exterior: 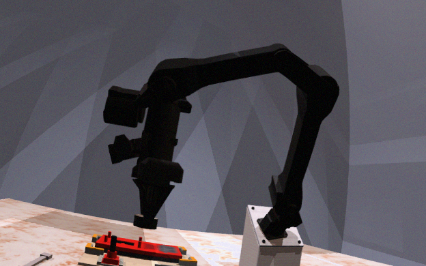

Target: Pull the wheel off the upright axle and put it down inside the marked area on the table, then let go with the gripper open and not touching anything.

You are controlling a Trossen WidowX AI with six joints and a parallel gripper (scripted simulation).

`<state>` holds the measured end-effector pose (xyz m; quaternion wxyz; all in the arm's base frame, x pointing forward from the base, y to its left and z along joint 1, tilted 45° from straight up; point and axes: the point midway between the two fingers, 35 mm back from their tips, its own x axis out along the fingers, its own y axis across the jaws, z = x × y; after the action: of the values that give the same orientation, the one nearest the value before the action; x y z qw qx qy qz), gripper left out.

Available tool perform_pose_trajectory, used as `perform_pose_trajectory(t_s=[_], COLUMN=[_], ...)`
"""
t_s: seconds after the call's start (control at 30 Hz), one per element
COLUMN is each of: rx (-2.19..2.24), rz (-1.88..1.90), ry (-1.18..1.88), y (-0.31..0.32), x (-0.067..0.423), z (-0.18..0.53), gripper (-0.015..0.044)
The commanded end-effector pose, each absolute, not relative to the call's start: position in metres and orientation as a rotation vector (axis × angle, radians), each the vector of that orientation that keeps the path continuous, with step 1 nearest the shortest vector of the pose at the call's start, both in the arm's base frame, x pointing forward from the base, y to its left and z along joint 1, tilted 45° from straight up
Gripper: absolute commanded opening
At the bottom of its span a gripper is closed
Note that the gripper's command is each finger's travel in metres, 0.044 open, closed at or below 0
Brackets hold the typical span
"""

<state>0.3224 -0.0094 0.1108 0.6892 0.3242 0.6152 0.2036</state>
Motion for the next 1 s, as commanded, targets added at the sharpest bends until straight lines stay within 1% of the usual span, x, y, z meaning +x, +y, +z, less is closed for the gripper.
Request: perform_pose_trajectory(t_s=[0.0,0.2,0.53,0.97], rx=[0.738,0.741,0.741,0.741], rz=[0.454,0.453,0.453,0.454], ry=[1.382,1.382,1.382,1.381], y=[0.000,0.007,0.022,0.065], x=[0.315,0.309,0.313,0.325], z=[0.117,0.122,0.107,0.062], gripper=[0.0000,0.0000,0.0000,0.0000])
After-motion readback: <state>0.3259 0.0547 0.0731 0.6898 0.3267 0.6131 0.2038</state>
